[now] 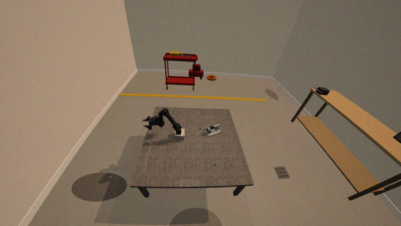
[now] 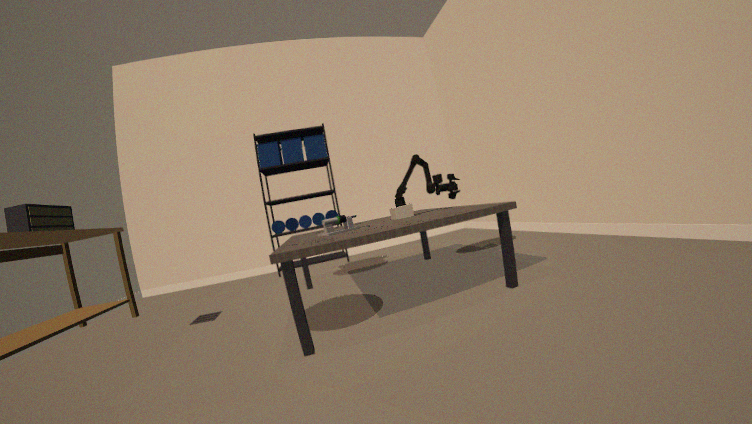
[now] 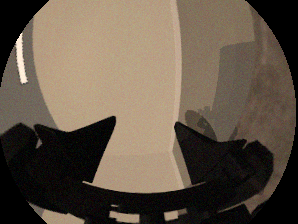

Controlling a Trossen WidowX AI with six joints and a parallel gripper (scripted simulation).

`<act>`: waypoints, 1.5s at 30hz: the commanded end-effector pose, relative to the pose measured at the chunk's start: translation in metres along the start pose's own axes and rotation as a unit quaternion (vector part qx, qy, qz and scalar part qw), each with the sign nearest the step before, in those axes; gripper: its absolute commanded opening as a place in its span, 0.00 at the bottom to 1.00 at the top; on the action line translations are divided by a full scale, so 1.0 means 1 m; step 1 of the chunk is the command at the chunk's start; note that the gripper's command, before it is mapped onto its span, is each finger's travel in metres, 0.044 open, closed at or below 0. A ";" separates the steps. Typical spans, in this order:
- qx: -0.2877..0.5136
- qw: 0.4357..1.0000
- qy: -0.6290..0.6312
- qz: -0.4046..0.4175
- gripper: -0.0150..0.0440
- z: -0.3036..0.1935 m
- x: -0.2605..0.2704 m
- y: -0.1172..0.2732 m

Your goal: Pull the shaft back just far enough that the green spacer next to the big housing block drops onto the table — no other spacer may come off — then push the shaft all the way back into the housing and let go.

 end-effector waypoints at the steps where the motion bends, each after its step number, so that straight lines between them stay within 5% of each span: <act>1: -0.004 1.000 -0.001 0.001 0.98 0.002 0.001 0.001; 12: -0.215 0.970 -0.097 0.059 1.00 0.134 0.062 0.084; 25: -0.446 0.840 -0.252 0.180 1.00 0.235 0.102 0.265; 35: -0.573 0.670 -0.354 0.310 1.00 0.240 0.102 0.427; 45: -0.639 0.453 -0.421 0.457 1.00 0.179 0.077 0.570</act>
Point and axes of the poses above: the point midway between the two fingers, 35 mm back from their tips, its own y axis back along the fingers, its own x axis across the jaws, z = x × y, the point moved 5 cm from there along y, back along the fingers, and after that the axes turned 9 degrees about -y, right-handed, at the moved point
